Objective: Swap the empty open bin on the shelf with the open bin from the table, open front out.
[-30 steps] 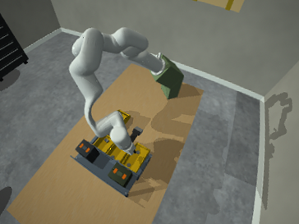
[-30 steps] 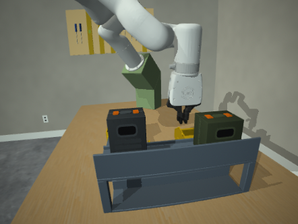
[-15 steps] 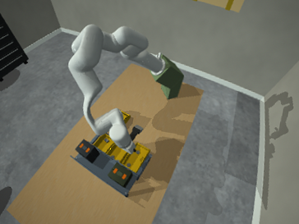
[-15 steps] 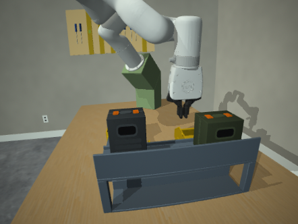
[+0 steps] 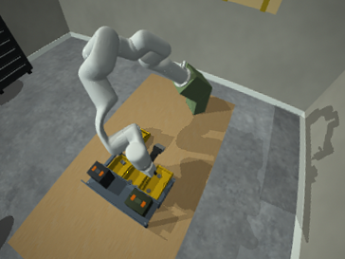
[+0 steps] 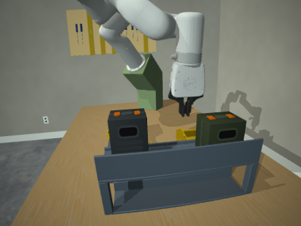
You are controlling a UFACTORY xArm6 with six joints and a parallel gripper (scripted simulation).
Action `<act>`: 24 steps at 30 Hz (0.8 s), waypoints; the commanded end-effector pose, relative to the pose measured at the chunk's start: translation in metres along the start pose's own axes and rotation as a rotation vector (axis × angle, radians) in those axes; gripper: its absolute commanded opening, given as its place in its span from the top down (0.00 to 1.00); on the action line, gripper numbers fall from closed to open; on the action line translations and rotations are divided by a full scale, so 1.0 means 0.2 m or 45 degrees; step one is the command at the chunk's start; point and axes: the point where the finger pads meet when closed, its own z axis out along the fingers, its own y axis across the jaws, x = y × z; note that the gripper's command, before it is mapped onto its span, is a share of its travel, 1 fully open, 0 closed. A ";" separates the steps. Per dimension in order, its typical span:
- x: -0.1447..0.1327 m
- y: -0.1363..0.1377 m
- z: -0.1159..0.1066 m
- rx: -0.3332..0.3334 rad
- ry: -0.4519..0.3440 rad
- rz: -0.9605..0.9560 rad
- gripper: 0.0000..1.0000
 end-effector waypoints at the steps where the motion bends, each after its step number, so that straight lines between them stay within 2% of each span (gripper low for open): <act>1: 0.00 0.00 -0.01 -0.002 -0.003 0.001 0.90; 11: 0.00 0.00 -0.02 -0.002 -0.003 0.001 0.90; 12: 0.00 0.00 -0.02 -0.002 -0.003 0.001 1.00; 24: 0.00 0.00 -0.02 -0.002 -0.003 0.001 1.00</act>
